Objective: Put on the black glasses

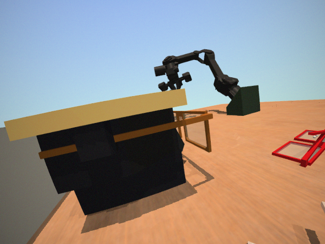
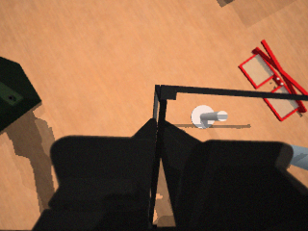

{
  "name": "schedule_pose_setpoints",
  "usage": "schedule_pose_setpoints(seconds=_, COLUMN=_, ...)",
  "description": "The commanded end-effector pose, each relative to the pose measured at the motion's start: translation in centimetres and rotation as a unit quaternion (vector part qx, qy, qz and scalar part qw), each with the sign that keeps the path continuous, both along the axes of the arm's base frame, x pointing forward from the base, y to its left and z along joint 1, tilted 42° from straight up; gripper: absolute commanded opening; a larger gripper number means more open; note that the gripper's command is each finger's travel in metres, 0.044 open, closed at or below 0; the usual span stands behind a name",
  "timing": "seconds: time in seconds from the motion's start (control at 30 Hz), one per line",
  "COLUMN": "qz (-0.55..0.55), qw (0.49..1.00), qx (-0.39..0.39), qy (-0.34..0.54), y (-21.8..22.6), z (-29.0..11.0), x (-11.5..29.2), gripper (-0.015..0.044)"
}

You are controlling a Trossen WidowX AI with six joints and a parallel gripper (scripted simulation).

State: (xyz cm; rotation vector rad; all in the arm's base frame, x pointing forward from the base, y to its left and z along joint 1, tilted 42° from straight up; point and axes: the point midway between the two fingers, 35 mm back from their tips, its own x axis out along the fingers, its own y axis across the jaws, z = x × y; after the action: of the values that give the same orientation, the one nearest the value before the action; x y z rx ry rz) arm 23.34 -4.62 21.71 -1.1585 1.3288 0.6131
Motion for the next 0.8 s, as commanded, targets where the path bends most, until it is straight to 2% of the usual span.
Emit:
schedule_pose_setpoints(seconds=0.0, qz=0.044, qw=0.999, qx=0.015, qy=-0.005, y=-0.1, z=0.3, x=-1.6, gripper=0.0000)
schedule_pose_setpoints(seconds=0.4, qz=0.168, qw=0.985, qx=0.027, qy=-0.043, y=0.0, z=1.1, x=-5.4, gripper=0.0000)
schedule_pose_setpoints(seconds=0.77, qz=0.282, qw=0.955, qx=0.005, qy=-0.092, y=1.0, z=1.5, x=-8.3, gripper=0.0000)
